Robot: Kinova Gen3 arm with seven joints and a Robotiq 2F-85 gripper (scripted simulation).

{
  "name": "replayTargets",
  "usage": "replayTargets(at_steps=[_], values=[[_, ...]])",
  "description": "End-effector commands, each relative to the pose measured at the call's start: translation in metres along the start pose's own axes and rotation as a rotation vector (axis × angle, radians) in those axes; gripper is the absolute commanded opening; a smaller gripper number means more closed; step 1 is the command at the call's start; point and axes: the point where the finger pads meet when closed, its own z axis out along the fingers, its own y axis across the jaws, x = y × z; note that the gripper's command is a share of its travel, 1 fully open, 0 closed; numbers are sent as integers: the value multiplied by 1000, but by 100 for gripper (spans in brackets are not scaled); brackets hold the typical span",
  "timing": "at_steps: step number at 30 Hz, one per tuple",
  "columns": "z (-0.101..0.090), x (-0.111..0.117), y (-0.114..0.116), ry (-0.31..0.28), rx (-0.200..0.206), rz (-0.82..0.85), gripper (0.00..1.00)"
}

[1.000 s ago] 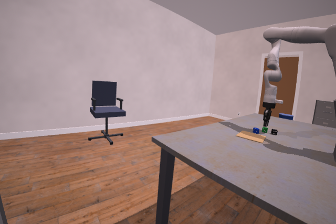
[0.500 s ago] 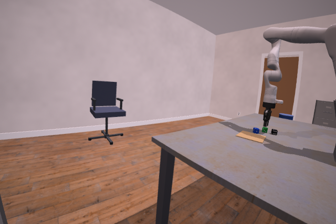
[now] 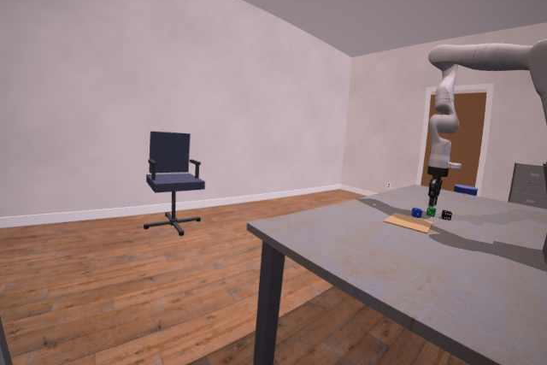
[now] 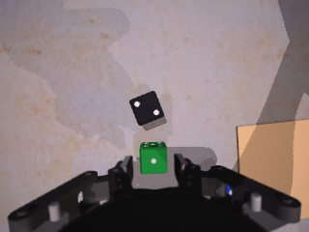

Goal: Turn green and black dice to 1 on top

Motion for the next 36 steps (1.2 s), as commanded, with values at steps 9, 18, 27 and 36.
replayTargets(at_steps=[9, 18, 27, 36], values=[[9, 0, 0, -1, 0, 0, 46], [28, 0, 0, -1, 0, 0, 46], [36, 0, 0, -1, 0, 0, 46], [36, 0, 0, -1, 0, 0, 46]])
